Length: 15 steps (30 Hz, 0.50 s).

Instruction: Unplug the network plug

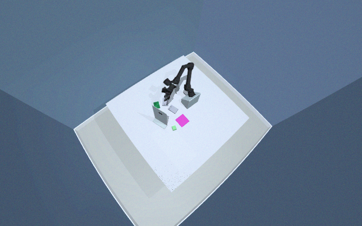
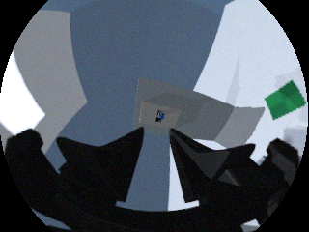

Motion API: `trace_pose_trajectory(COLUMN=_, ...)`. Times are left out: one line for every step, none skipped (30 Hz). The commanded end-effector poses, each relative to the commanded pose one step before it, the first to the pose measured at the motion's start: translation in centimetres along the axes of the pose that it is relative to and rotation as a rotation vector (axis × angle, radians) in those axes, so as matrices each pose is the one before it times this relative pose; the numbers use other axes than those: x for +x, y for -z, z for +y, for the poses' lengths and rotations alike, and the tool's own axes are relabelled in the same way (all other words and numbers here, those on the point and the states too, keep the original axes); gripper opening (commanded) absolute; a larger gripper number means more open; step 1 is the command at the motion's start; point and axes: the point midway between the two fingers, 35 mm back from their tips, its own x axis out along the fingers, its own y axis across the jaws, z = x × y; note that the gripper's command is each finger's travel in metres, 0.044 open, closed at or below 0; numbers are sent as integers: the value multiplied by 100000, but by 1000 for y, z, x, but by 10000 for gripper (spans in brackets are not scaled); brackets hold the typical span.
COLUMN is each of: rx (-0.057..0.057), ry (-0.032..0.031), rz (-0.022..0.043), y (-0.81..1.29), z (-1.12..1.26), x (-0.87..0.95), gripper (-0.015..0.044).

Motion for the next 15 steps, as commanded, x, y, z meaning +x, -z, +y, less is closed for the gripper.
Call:
trace_pose_trajectory(rx=15888, ry=-604, rz=9708, y=3074, z=-1532, x=42, gripper=156)
trace_pose_trajectory(rx=0, ry=0, rz=0, y=0, z=0, x=0, gripper=156)
trace_pose_trajectory(rx=0, ry=0, rz=0, y=0, z=0, x=0, gripper=156)
trace_pose_trajectory(rx=0, ry=0, rz=0, y=0, z=0, x=0, gripper=156)
trace_pose_trajectory(rx=0, ry=0, rz=0, y=0, z=0, x=0, gripper=156)
trace_pose_trajectory(rx=0, ry=0, rz=0, y=0, z=0, x=0, gripper=156)
trace_pose_trajectory(rx=0, ry=0, rz=0, y=0, z=0, x=0, gripper=156)
trace_pose_trajectory(rx=0, ry=0, rz=0, y=0, z=0, x=0, gripper=156)
trace_pose_trajectory(rx=0, ry=0, rz=0, y=0, z=0, x=0, gripper=156)
trace_pose_trajectory(rx=0, ry=0, rz=0, y=0, z=0, x=0, gripper=156)
trace_pose_trajectory(rx=-1, ry=0, rz=0, y=-20, z=3, x=42, gripper=156)
trace_pose_trajectory(rx=-2, ry=-1, rz=-1, y=-60, z=9, x=128, gripper=156)
trace_pose_trajectory(rx=-4, ry=-2, rz=-2, y=-99, z=14, x=215, gripper=156)
trace_pose_trajectory(rx=-4, ry=-3, rz=-3, y=-115, z=16, x=264, gripper=156)
trace_pose_trajectory(rx=-4, ry=-4, rz=-4, y=-111, z=14, x=267, gripper=156)
